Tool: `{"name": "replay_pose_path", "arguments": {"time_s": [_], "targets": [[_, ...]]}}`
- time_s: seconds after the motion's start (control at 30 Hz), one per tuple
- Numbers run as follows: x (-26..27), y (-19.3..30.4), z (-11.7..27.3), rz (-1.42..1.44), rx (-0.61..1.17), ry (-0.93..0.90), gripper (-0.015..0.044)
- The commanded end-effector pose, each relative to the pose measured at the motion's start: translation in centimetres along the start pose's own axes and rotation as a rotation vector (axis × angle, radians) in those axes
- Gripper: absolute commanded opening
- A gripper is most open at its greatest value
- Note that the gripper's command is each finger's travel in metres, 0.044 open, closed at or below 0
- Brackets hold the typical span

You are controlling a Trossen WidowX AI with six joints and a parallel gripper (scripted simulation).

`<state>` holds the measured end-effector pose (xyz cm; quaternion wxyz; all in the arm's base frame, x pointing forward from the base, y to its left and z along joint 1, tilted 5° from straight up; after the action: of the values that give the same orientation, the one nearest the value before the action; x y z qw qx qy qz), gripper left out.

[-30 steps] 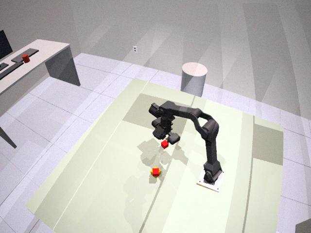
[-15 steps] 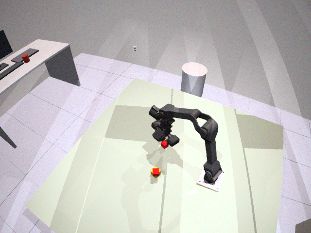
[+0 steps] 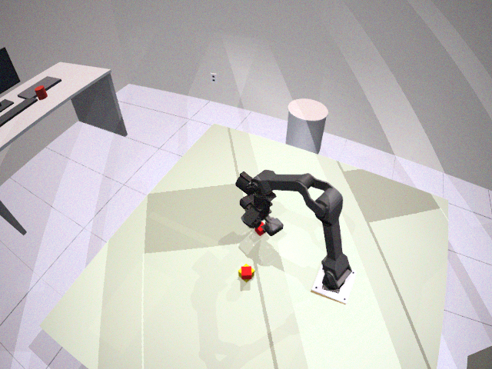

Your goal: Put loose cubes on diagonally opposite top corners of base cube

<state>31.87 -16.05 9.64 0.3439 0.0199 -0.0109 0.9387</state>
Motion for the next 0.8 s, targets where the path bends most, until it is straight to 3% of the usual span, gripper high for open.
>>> {"name": "replay_pose_path", "arguments": {"time_s": [0.0,0.2,0.77], "targets": [[0.2,0.1,-0.8,0.004,0.007,-0.013,0.0265],[0.2,0.1,-0.8,0.004,0.007,-0.013,0.0108],[-0.4,-0.1,3.0,0.004,0.007,-0.012,0.0105]]}}
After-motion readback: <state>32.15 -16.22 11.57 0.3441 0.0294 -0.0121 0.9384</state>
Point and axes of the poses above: the point midway between the two fingers, 35 mm back from their tips, its own z axis back along the fingers, its own x axis across the jaws, y = z × x, the point moved 8 cm from there along z, back along the fingers, and after that the axes turned 6 degrees about -z, right-handed, at the moved point
